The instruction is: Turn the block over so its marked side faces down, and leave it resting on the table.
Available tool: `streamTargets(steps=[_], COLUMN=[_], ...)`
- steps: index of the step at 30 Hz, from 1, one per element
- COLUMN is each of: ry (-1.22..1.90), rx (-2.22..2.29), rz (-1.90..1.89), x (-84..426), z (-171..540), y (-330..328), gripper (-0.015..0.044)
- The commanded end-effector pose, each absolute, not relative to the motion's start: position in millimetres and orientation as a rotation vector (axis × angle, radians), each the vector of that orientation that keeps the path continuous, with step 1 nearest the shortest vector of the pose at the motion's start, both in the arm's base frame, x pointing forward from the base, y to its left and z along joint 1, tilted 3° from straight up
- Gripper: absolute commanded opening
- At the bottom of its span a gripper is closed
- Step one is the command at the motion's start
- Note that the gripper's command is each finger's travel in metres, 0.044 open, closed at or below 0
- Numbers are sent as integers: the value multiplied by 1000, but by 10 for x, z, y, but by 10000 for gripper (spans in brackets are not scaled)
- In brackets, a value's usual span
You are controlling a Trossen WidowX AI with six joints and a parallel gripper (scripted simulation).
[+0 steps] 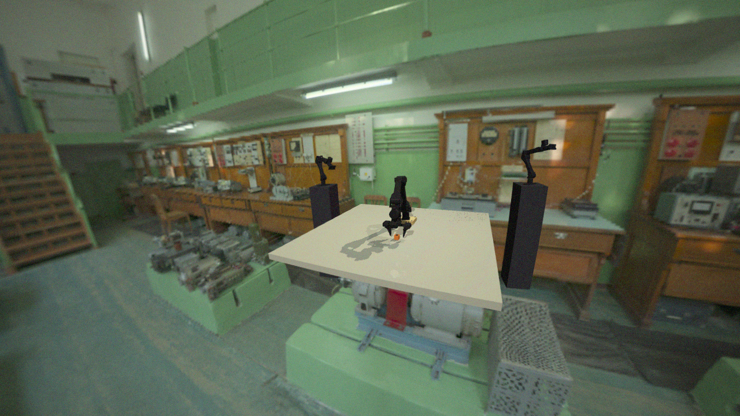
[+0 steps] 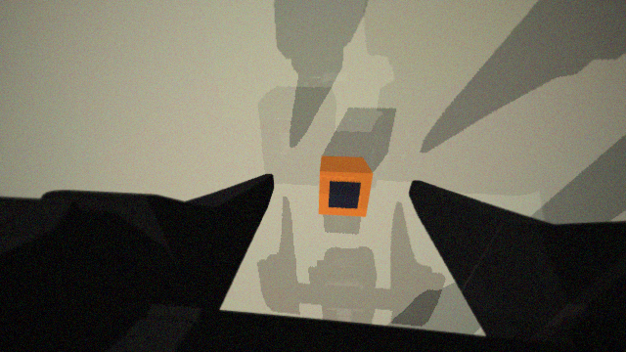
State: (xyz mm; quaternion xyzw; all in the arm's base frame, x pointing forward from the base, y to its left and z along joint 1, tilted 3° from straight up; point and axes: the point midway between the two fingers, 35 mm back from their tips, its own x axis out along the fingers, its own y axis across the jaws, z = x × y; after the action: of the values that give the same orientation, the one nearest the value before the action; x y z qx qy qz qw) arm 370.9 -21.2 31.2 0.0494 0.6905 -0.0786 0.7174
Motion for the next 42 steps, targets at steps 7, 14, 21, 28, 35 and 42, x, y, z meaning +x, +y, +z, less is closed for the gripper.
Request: streamTargets(steps=[7, 14, 21, 28, 35, 42], ry=[1545, 1545, 1545, 1545, 1545, 1522], rx=[102, 102, 102, 102, 102, 99], rz=[-174, -174, -174, -174, -174, -174], x=[3677, 3677, 3677, 3677, 3673, 3679], z=[240, 240, 240, 240, 540, 528], y=[-219, -219, -219, -219, -205, -205], gripper=[282, 138, 91, 45, 0, 0])
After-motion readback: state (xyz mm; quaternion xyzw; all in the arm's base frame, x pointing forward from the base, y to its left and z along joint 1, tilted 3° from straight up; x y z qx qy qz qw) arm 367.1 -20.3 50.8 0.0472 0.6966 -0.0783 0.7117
